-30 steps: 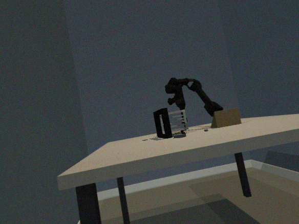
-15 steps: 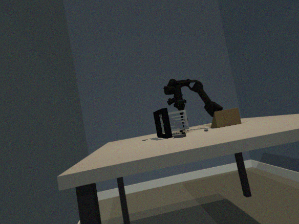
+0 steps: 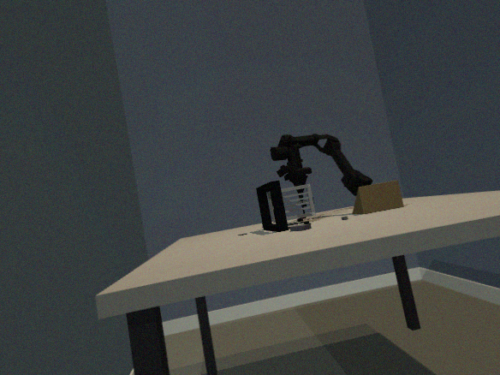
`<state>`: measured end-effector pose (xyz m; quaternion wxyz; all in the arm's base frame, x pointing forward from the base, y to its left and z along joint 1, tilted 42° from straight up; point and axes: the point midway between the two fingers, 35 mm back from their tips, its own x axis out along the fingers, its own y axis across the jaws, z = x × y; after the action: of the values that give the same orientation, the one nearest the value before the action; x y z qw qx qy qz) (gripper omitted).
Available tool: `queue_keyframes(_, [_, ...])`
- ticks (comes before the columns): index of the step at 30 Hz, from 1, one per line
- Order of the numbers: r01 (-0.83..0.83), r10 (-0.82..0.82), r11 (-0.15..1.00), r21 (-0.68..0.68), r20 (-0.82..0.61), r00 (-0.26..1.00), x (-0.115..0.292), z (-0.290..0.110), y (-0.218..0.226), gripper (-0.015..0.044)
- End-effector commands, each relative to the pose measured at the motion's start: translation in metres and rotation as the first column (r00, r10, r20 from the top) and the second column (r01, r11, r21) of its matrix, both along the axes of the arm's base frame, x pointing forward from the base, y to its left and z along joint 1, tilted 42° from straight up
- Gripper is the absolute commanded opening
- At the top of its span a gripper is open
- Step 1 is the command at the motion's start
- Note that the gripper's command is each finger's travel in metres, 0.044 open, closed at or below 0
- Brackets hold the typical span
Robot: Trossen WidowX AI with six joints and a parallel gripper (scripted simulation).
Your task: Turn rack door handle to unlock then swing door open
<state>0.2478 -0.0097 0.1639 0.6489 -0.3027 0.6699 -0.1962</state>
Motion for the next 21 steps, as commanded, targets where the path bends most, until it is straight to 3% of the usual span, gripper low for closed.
queue_keyframes(1, [-0.051,0.051,0.999,-0.005,-0.040,0.998,0.0043,0.0068,-0.0078,0.0009])
queue_keyframes(21, [-0.116,0.116,0.993,-0.003,-0.098,0.988,0.0098,0.0157,-0.0175,0.0009])
